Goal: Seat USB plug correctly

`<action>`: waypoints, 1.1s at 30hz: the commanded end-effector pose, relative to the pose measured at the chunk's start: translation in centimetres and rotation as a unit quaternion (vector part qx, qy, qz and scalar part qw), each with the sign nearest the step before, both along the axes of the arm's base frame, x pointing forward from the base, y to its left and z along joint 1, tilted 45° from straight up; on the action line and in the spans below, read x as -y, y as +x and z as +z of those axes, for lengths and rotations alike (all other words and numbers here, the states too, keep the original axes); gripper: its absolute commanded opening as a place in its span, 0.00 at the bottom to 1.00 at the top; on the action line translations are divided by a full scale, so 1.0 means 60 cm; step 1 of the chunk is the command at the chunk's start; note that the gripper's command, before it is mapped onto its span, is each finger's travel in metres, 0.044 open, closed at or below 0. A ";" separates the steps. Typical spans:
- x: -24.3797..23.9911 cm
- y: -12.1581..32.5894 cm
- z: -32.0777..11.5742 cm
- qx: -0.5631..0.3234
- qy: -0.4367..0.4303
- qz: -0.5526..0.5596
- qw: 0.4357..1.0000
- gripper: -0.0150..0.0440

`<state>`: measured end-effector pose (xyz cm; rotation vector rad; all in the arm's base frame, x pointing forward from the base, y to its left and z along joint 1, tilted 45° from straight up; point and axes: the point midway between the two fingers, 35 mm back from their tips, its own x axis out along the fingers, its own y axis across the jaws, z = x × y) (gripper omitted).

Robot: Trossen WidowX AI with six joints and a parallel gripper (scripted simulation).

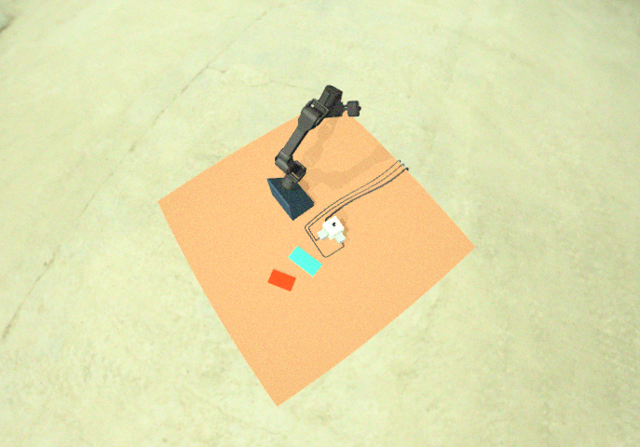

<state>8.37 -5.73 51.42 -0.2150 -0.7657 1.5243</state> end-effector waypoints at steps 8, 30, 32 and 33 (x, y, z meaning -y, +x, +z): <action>-0.129 -0.090 -0.002 -0.071 -0.111 -0.060 0.989 1.00; -0.443 0.123 -0.275 -0.538 -0.355 -0.336 0.687 1.00; -0.443 0.154 -0.311 -0.597 -0.351 -0.348 0.632 1.00; -0.441 0.174 -0.334 -0.635 -0.346 -0.355 0.592 1.00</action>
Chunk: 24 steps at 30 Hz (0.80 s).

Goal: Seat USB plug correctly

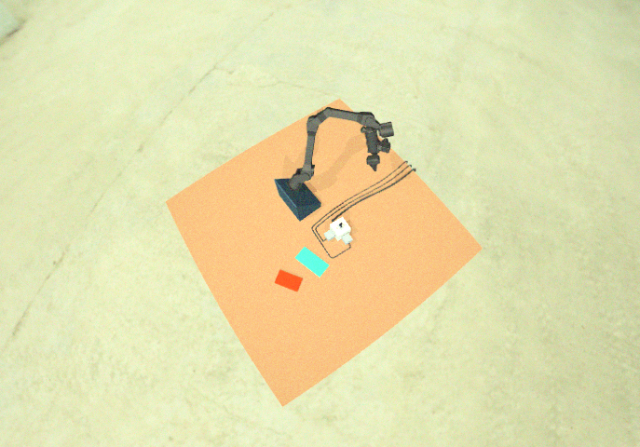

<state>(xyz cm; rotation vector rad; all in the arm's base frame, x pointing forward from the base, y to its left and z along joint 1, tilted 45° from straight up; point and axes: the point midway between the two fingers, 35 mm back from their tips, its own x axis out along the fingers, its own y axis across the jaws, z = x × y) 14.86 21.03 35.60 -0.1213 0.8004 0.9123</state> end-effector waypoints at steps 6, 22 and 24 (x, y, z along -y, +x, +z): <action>0.036 0.152 -0.177 -0.304 -0.009 -0.257 0.917 1.00; 0.241 0.265 -0.433 -0.703 0.112 -0.601 0.364 1.00; 0.243 0.262 -0.436 -0.707 0.114 -0.603 0.352 1.00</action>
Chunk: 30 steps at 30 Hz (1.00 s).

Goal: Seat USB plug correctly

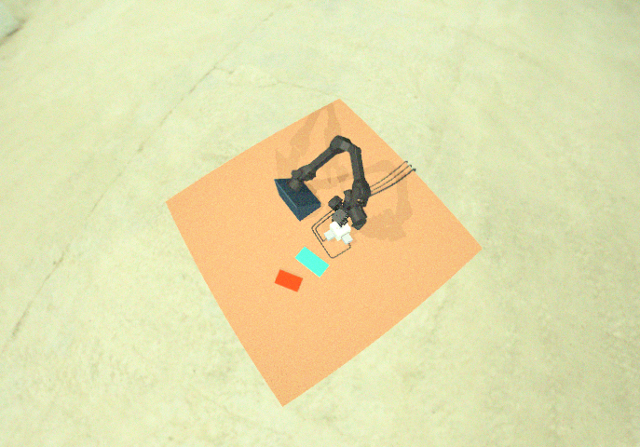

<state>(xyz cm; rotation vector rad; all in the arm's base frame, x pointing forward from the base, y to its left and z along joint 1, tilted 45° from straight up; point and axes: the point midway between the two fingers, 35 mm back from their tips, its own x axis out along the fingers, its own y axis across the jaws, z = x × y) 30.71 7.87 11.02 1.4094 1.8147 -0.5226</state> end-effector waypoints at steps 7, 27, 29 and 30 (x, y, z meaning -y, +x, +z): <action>0.024 -0.004 -0.026 -0.082 0.029 -0.085 0.993 1.00; 0.013 -0.006 -0.037 -0.082 0.030 -0.085 0.993 1.00; 0.010 -0.006 -0.039 -0.082 0.030 -0.085 0.993 1.00; 0.009 -0.006 -0.041 -0.082 0.030 -0.085 0.993 1.00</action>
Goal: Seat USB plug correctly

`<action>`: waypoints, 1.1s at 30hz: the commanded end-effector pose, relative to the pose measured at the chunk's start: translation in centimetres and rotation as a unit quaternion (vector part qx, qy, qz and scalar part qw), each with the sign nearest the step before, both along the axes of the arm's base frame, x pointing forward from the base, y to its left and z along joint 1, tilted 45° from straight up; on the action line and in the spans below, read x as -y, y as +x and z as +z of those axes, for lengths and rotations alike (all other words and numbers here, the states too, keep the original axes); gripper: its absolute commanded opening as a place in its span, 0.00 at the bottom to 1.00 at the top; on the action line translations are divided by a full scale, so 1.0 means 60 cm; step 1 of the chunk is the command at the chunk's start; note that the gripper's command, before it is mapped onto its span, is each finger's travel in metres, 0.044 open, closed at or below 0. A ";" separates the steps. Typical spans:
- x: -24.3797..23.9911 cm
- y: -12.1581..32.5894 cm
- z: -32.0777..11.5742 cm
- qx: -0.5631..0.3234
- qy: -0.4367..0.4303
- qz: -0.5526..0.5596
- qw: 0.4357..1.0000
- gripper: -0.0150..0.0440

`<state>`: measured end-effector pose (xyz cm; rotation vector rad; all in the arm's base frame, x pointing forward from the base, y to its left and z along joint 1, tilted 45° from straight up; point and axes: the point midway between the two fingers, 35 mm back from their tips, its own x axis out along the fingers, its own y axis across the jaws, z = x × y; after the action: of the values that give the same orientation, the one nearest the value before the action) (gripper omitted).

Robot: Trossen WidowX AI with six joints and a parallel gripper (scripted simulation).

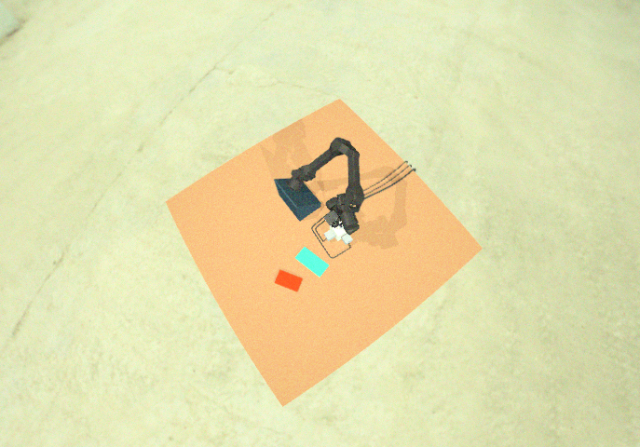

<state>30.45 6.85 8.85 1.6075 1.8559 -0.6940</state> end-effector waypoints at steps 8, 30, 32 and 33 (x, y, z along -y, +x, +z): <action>-0.017 -0.004 -0.014 -0.003 0.003 0.000 1.000 1.00; -0.024 -0.005 -0.024 -0.001 0.001 0.001 1.000 0.69; -0.024 -0.005 -0.024 -0.001 0.001 0.001 1.000 0.60; -0.024 -0.005 -0.024 -0.001 0.001 0.001 1.000 0.56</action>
<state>30.14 8.31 7.40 1.6058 1.8594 -0.6946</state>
